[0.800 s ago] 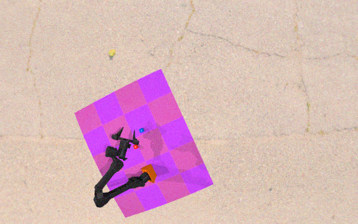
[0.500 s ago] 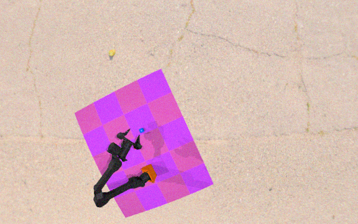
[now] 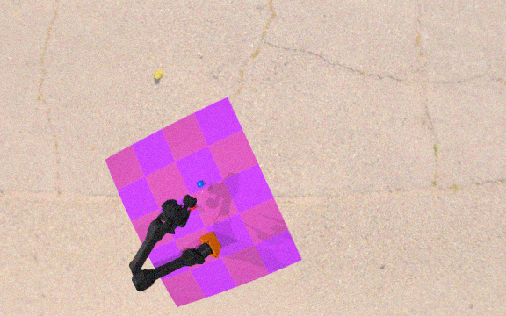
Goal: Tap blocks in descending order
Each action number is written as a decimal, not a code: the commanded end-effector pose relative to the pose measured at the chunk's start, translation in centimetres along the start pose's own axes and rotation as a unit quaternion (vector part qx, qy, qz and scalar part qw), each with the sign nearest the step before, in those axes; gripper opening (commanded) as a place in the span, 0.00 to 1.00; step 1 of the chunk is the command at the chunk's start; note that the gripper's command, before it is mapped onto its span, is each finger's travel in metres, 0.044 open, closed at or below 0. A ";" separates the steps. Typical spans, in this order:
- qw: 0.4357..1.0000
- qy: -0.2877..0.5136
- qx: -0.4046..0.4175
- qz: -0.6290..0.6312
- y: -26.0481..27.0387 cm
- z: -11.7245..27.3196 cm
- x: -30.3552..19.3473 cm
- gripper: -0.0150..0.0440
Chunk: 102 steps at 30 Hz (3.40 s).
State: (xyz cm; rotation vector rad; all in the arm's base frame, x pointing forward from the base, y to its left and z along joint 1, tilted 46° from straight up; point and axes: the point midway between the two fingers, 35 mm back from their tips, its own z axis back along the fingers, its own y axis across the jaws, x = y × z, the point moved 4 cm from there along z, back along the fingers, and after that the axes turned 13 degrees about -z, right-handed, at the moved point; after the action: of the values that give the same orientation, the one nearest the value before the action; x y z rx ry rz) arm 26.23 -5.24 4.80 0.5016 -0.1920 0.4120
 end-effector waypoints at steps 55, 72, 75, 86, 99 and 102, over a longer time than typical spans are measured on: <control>0.943 0.045 0.141 -0.297 12.6 6.2 7.8 0.93; 0.945 0.044 0.130 -0.298 -2.4 2.5 8.4 0.93; 0.945 0.044 0.132 -0.297 -6.8 0.9 7.0 0.93; 0.945 0.044 0.136 -0.295 -10.2 -0.5 5.5 0.93; 0.945 0.044 0.136 -0.295 -10.2 -0.5 5.5 0.93; 0.945 0.044 0.136 -0.295 -10.2 -0.5 5.5 0.93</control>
State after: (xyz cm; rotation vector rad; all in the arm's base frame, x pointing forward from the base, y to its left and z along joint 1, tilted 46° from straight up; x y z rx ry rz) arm 35.46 -11.18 1.62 0.7817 0.1090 -0.1386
